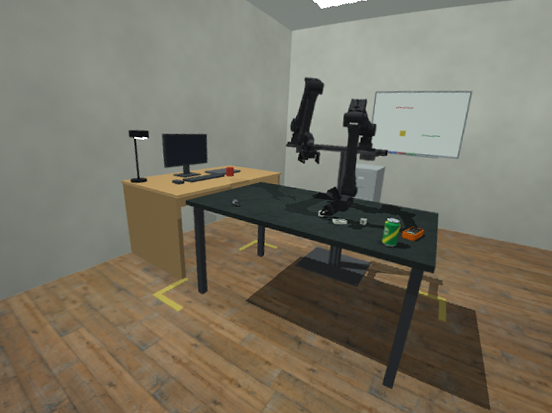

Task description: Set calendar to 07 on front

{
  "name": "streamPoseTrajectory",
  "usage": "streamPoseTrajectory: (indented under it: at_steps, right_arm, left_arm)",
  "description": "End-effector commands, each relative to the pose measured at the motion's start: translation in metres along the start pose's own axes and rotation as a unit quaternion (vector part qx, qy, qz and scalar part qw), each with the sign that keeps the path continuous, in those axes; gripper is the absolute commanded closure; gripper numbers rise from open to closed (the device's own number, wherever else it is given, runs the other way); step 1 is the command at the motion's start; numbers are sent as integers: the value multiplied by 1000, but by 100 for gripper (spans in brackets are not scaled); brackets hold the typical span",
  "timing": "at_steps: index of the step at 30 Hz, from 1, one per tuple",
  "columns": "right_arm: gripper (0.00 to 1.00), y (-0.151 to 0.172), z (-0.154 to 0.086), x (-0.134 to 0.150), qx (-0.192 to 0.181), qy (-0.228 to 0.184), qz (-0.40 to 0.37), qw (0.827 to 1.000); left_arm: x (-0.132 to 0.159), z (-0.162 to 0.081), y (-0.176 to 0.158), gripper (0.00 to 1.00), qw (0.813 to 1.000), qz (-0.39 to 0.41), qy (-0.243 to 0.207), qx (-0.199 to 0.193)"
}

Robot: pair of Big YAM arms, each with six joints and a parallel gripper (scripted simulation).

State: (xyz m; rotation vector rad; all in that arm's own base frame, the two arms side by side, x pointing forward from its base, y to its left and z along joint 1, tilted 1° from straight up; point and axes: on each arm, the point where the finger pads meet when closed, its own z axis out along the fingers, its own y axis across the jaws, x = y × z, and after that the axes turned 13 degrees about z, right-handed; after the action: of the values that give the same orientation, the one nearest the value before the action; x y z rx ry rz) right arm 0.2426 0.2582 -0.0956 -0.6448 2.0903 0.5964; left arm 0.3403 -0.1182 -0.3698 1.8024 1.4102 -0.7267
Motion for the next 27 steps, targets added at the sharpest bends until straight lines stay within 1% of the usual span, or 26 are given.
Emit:
streamPoseTrajectory:
  at_steps: [1,11,12,14,19,20,21,22,23,27]
  right_arm:
    - [0,2,-3,-2,-3,-3,0,1000]
    - [0,2,-3,-2,-3,-3,0,1000]
    - [0,2,-3,-2,-3,-3,0,1000]
    - [0,2,-3,-2,-3,-3,0,1000]
    - [0,2,-3,-2,-3,-3,0,1000]
    - [0,2,-3,-2,-3,-3,0,1000]
    - [0,2,-3,-2,-3,-3,0,1000]
    - [0,2,-3,-2,-3,-3,0,1000]
    - [0,2,-3,-2,-3,-3,0,1000]
    - [0,2,-3,-2,-3,-3,0,1000]
  left_arm:
    - [7,5,-15,76,1000,-10,-5,7]
    - [10,7,-14,76,1000,-6,-4,4]
    - [6,2,-6,76,1000,-1,-2,1]
    - [1,1,-11,76,1000,-7,-4,5]
    - [1,1,-11,76,1000,-7,-4,5]
    - [1,1,-11,64,1000,-7,-4,5]
    - [1,1,-11,59,1000,-7,-4,5]
    - [1,-1,-10,48,1000,-8,-4,4]
    - [-1,-7,2,47,1000,-2,-1,-1]
    - [-4,-12,3,47,1000,-8,-1,1]
